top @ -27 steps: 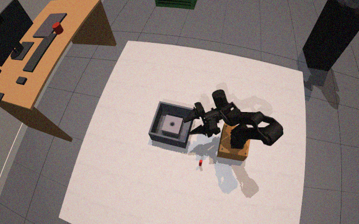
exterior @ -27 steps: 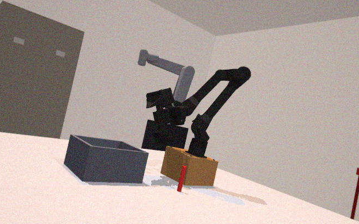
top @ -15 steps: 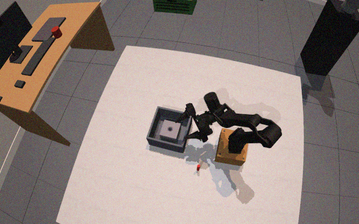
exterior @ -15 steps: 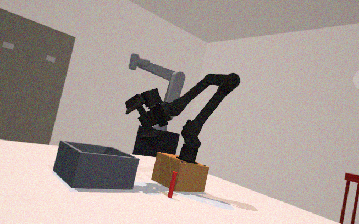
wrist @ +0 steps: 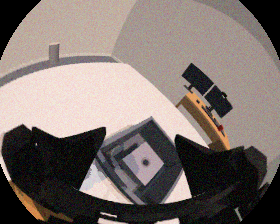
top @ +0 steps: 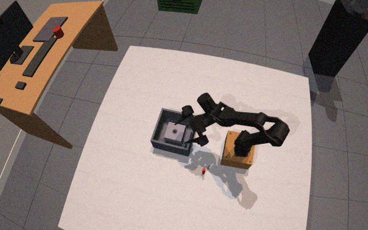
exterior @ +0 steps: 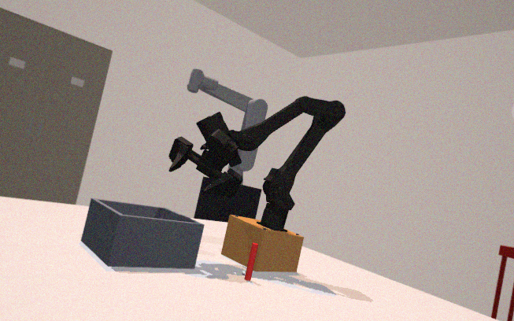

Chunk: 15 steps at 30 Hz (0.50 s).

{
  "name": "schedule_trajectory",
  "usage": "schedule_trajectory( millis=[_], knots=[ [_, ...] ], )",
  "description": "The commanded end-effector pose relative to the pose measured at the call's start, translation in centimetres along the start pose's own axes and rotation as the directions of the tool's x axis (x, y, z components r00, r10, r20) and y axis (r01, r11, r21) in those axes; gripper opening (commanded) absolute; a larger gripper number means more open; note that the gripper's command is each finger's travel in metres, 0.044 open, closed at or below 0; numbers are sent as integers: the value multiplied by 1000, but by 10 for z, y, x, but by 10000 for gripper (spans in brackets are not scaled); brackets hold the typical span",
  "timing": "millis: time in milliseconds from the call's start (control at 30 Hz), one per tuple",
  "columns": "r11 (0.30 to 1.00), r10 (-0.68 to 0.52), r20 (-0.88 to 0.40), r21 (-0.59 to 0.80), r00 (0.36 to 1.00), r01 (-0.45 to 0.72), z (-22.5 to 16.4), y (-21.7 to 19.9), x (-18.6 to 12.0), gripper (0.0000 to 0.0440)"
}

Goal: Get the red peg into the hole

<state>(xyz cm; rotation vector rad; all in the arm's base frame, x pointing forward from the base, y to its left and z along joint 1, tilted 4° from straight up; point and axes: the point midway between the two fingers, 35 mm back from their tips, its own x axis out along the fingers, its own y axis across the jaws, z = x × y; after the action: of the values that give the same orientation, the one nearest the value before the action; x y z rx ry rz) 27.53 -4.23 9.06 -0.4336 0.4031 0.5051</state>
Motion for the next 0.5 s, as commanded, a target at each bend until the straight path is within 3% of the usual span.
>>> schedule_trajectory(
  millis=[0,467],
  knots=[
    [996,20,-39,86,999,-16,2,0,5,440],
    [871,140,-226,491,964,-12,12,16,21,440]
  ],
)
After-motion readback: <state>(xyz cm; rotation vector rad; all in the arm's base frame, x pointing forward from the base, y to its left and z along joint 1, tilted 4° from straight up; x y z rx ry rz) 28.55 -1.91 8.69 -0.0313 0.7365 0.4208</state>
